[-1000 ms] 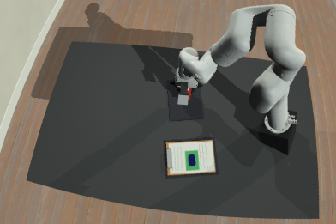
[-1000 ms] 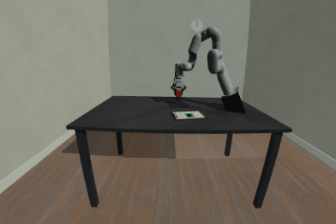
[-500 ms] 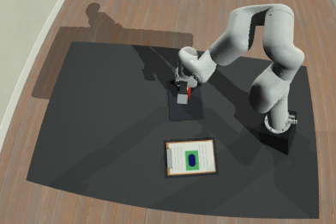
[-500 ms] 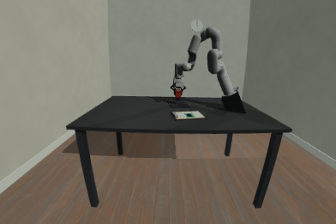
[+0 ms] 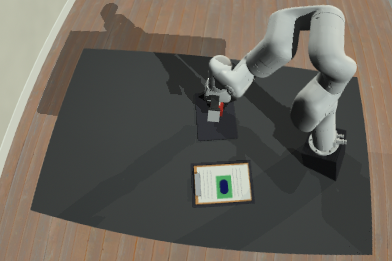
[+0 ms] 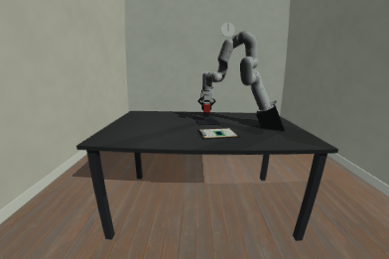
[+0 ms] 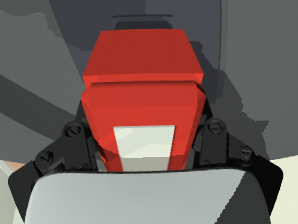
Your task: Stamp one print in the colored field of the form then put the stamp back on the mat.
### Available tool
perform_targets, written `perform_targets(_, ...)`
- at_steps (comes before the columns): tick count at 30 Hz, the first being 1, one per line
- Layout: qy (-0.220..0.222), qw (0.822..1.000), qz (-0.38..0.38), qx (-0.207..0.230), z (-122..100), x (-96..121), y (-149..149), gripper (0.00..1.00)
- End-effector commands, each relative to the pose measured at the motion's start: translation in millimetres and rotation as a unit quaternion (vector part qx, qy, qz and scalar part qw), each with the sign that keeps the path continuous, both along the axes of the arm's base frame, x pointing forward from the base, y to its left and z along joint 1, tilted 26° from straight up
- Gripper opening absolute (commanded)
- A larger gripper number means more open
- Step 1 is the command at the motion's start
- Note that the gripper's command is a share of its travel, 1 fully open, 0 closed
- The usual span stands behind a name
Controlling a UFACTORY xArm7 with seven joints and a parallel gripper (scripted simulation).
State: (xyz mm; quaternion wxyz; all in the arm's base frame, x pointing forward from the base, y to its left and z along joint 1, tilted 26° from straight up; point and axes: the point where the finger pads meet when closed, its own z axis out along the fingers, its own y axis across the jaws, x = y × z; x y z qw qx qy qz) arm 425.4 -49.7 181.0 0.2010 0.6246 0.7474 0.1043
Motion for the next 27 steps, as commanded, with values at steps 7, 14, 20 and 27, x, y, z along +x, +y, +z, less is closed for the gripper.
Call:
perform_targets(7,-0.002,1.000,0.000,0.000,-2,2,0,0.35)
perform_targets(14,-0.002,1.000,0.000,0.000,-14,8,-2,0.35)
perform_targets(20,-0.002,1.000,0.000,0.000,-27,14,-3,0.35)
perform_targets(27,-0.002,1.000,0.000,0.000,-33,17,-3,0.35)
